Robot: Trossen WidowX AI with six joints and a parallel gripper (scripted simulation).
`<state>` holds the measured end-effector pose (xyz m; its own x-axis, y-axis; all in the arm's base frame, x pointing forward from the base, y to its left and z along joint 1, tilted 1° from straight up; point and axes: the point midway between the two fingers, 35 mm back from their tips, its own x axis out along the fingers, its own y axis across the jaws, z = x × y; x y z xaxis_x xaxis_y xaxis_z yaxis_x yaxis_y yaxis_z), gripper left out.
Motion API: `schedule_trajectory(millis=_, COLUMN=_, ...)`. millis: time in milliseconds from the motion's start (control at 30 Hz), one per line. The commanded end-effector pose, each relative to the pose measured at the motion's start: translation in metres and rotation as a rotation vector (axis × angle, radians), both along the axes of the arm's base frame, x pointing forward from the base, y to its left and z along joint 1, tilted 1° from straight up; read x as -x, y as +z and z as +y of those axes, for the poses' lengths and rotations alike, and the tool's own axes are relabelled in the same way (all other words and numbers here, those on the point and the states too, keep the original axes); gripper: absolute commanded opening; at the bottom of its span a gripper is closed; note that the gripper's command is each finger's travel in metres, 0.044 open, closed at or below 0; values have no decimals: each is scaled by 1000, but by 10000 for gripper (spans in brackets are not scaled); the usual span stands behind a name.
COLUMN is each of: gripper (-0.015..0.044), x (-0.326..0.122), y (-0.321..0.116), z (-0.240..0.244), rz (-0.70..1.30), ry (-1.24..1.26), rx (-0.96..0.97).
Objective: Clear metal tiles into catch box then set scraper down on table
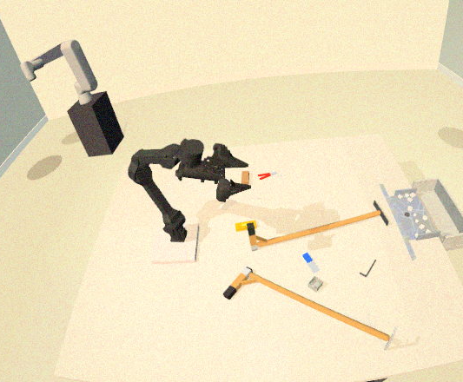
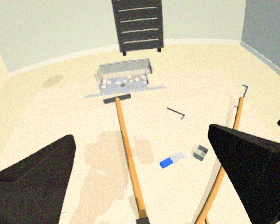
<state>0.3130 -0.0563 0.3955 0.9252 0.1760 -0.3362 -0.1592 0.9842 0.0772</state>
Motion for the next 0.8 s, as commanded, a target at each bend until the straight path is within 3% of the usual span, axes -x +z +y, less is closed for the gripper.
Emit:
schedule_trajectory(millis=0, gripper=440, x=-13, y=-4, z=-2, rz=32, ry=-2, rx=-5)
schedule_trajectory(millis=767, gripper=440, x=-82, y=-40, z=-1, rz=206, ry=6, rx=-2)
